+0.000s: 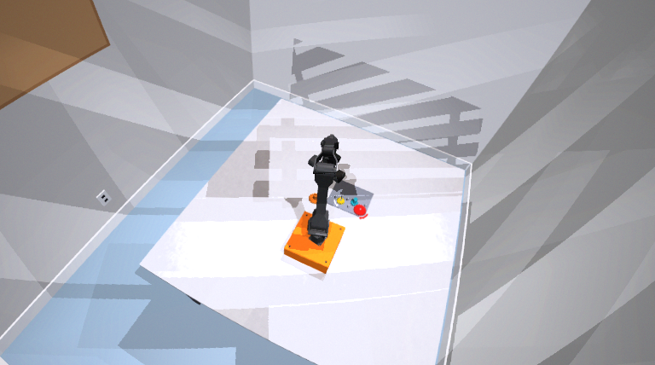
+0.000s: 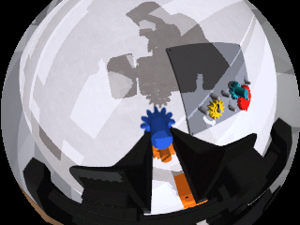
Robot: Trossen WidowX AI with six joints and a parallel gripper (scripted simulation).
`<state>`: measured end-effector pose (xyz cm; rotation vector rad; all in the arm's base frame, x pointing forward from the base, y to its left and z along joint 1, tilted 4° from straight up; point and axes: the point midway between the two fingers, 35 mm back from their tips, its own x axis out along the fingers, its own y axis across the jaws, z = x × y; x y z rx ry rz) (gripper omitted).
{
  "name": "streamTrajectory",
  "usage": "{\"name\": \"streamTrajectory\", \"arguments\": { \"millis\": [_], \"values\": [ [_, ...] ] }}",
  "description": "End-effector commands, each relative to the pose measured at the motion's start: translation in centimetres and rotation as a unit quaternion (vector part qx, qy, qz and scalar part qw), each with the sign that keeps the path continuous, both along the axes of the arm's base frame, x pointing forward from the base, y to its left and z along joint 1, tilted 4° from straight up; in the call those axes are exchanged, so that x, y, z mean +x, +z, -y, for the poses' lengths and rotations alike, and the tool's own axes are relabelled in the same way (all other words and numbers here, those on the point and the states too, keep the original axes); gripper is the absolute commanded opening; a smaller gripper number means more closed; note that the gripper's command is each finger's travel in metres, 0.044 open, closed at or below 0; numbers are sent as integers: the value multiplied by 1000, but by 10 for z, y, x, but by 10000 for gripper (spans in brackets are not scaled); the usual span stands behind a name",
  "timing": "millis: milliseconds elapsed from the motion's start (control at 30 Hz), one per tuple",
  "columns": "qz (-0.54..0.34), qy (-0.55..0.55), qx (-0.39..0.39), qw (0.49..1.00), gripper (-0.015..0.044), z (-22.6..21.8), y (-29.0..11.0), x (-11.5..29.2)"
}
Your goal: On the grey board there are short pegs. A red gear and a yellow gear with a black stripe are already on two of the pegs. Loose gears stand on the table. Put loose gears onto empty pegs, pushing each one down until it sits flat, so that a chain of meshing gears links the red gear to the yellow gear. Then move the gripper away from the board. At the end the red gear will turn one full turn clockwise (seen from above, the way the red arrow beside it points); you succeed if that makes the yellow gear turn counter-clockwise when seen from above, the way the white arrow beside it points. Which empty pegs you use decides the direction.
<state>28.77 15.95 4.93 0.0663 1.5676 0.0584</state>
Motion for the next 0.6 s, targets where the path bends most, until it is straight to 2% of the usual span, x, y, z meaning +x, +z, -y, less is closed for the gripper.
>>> {"name": "streamTrajectory", "arguments": {
  "millis": [0,567],
  "values": [
    [3,3,3,1000,0,0,14,1],
    [3,3,2,1000,0,6,66,-3]
  ]
}}
